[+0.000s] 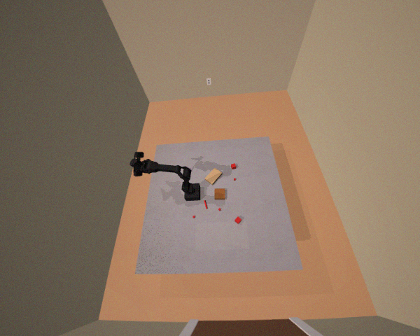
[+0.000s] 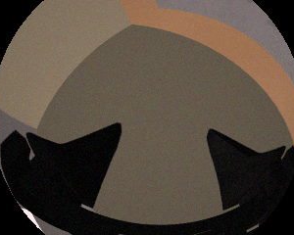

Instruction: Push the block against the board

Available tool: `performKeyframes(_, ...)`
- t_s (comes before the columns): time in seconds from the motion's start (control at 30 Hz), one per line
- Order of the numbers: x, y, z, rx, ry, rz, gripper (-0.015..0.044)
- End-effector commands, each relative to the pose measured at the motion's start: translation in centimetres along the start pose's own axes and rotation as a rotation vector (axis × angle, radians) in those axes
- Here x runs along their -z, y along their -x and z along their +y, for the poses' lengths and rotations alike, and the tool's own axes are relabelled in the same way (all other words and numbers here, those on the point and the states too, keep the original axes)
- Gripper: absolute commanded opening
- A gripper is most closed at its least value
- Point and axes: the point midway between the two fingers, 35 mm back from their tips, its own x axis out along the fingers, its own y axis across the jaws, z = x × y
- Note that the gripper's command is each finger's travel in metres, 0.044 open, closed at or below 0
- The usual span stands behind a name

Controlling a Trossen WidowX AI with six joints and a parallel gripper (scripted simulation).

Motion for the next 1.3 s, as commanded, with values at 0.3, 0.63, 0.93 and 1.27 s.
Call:
performKeyframes(0.3,-7.0,-3.5,4.3,-0.086,0.048,-0.202,0.0138)
performKeyframes(0.63,-19.7,-4.9,10.9,-0.166,0.076,-0.534,0.0000)
performKeyframes(0.93,-30.4,-1.7,14.6,-0.174,0.074,-0.781,0.0000)
performKeyframes(1.27,-43.4,5.6,16.4,-0.136,-0.037,-1.104,0.0000)
